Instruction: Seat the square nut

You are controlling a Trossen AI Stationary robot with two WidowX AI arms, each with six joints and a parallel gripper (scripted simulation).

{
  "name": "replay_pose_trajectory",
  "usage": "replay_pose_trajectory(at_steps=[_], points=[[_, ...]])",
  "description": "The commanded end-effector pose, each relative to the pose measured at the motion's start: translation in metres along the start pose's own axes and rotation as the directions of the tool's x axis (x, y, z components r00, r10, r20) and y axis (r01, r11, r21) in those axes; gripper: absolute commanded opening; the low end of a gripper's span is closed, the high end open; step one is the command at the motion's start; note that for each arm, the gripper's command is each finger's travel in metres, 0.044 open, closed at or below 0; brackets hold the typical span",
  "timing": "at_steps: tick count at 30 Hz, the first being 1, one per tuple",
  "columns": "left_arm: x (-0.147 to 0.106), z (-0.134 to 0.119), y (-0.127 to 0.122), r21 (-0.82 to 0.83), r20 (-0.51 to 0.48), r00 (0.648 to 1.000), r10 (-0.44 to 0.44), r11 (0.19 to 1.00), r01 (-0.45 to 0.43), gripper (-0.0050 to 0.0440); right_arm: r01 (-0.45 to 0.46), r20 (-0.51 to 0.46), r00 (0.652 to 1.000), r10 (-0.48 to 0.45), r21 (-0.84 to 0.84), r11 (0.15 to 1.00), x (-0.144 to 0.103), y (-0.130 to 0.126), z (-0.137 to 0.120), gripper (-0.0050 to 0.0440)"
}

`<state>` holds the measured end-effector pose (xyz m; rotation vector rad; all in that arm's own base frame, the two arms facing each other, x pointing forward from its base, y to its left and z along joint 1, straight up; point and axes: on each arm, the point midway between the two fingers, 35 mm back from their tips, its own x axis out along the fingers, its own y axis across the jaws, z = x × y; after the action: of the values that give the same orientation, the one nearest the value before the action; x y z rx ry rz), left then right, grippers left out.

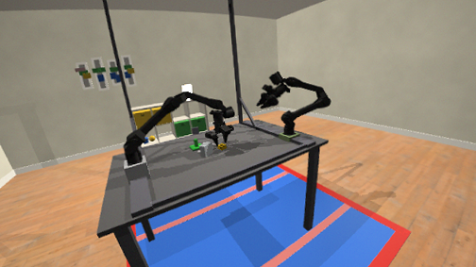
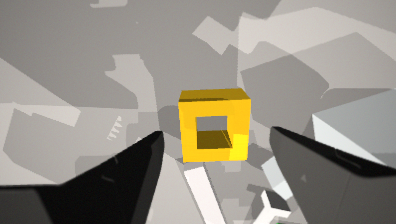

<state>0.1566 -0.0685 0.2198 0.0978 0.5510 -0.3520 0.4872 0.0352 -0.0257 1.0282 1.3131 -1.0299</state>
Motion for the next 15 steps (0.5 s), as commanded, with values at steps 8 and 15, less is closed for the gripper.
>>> replay_pose_trajectory(at_steps=[8,15], points=[[0.0,-0.001,0.0,0.001,-0.002,1.0,0.001,1.0,-0.001,0.044,-0.02,0.0,1.0,0.02,0.001,1.0,0.011,0.004,-0.002,0.03],[-0.002,0.002,0.0,0.0,0.006,1.0,0.002,1.0,-0.002,0.044,-0.034,0.002,0.999,0.034,0.001,0.999,0.01,0.007,-0.001,0.0241]])
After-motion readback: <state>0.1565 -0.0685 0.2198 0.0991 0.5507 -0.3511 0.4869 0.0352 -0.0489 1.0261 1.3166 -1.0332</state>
